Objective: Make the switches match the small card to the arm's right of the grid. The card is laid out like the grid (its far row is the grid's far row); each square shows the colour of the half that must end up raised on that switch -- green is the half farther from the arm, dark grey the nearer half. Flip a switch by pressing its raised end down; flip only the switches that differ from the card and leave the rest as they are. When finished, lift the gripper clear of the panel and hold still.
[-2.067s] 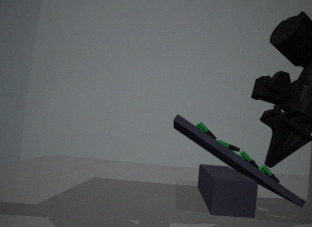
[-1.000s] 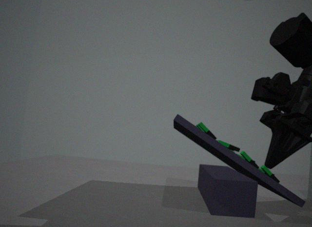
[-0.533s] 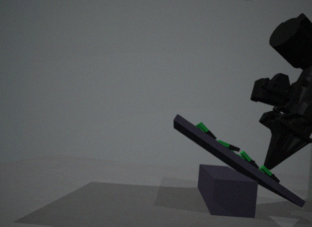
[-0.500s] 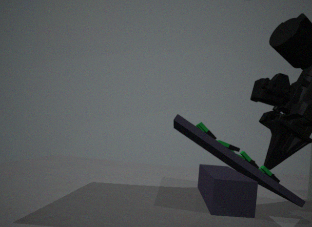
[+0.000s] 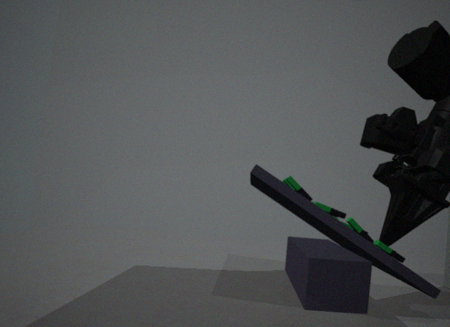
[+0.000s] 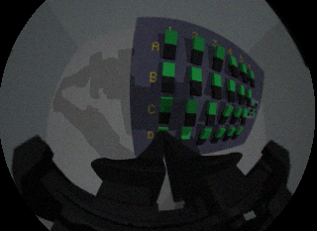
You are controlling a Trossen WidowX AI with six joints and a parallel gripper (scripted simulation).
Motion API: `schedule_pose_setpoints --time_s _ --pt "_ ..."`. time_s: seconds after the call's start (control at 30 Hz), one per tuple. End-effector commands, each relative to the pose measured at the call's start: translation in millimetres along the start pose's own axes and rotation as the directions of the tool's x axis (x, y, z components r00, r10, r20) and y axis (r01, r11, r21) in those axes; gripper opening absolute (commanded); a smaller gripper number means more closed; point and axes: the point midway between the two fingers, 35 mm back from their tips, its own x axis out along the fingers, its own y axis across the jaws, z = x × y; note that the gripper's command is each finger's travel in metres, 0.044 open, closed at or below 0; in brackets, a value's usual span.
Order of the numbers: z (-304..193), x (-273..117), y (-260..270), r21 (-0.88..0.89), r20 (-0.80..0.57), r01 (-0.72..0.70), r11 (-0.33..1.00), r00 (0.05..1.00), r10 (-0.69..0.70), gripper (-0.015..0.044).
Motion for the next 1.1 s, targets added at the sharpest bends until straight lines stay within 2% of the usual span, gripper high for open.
schedule_pose_setpoints --time_s 0.0,0.2,0.43,0.67,1.07 --pt "-0.9 0.9 -1.0 0.005 -0.001 0.003 1.0 1.0 -0.003 0.0" --pt "0.1 -0.8 -0.3 0.0 0.0 0.001 1.0 1.0 -0.001 0.0" --pt "-2.9 -61.9 -1.5 0.005 0.022 0.007 1.0 1.0 -0.007 0.0" --pt "-2.9 -63.4 -2.8 0.005 0.022 0.008 1.0 1.0 -0.008 0.0" --pt "-3.3 -64.4 -105.5 0.002 0.022 0.013 1.0 1.0 -0.013 0.0"
